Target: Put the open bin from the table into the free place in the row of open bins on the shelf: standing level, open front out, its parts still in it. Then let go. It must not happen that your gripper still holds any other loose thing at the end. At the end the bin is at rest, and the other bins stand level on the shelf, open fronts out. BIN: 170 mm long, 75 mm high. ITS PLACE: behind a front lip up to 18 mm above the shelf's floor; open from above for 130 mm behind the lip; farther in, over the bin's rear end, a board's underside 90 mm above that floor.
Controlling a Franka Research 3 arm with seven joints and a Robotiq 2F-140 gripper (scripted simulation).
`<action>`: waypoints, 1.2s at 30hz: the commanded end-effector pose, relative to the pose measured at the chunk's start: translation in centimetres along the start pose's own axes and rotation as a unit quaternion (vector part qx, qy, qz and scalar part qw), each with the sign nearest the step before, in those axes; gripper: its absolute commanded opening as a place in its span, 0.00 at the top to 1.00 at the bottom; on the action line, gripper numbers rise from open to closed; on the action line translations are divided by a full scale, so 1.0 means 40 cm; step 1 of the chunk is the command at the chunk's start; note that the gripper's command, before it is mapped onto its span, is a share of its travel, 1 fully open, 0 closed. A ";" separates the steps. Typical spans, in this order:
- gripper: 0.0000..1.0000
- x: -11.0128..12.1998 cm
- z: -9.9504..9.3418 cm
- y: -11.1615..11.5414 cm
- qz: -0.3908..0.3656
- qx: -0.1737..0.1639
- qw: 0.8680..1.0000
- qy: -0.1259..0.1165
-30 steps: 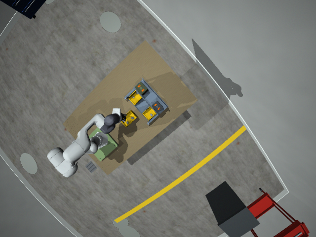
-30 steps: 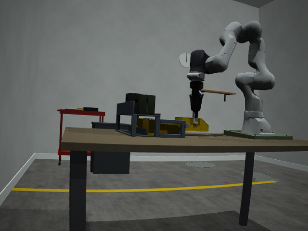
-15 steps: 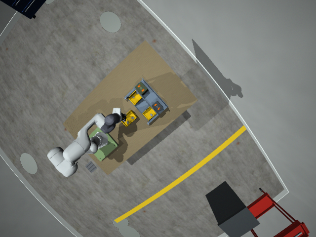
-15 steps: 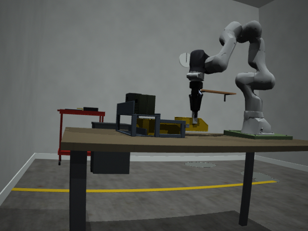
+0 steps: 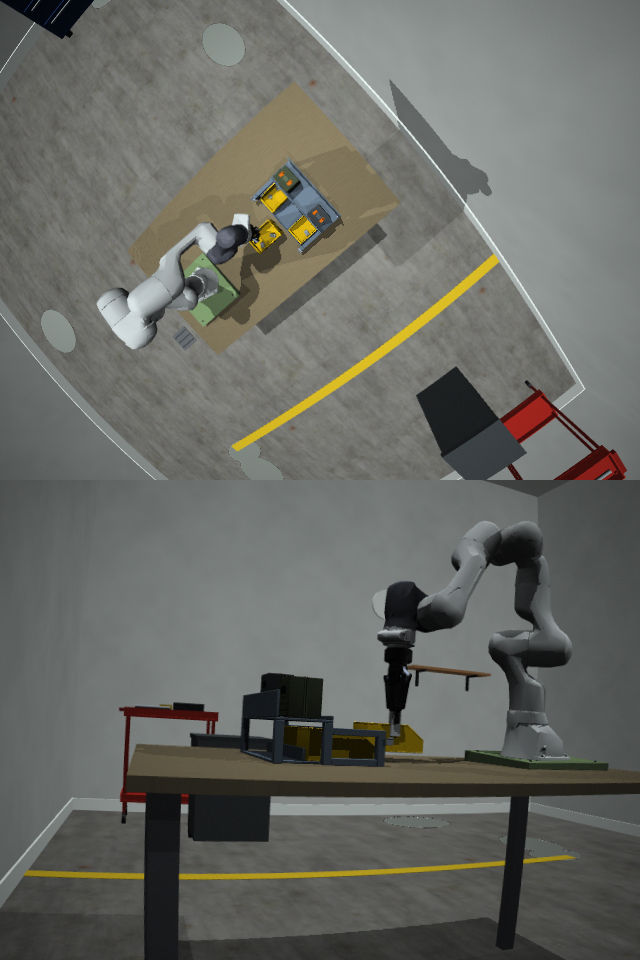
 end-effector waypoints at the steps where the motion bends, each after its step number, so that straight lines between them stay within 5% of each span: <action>1: 1.00 0.001 -0.002 -0.014 -0.011 0.000 1.000 -0.004; 36: 1.00 0.002 -0.001 -0.023 -0.011 0.000 1.000 -0.004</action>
Point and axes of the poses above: the point where the finger pads meet when closed, its own z axis out along the fingers, its own x axis across the jaws, y = z × x, the point moved 6 cm from there along -z, back along the fingers, and after that the axes turned 8 degrees about -z, right-handed, at the moved point
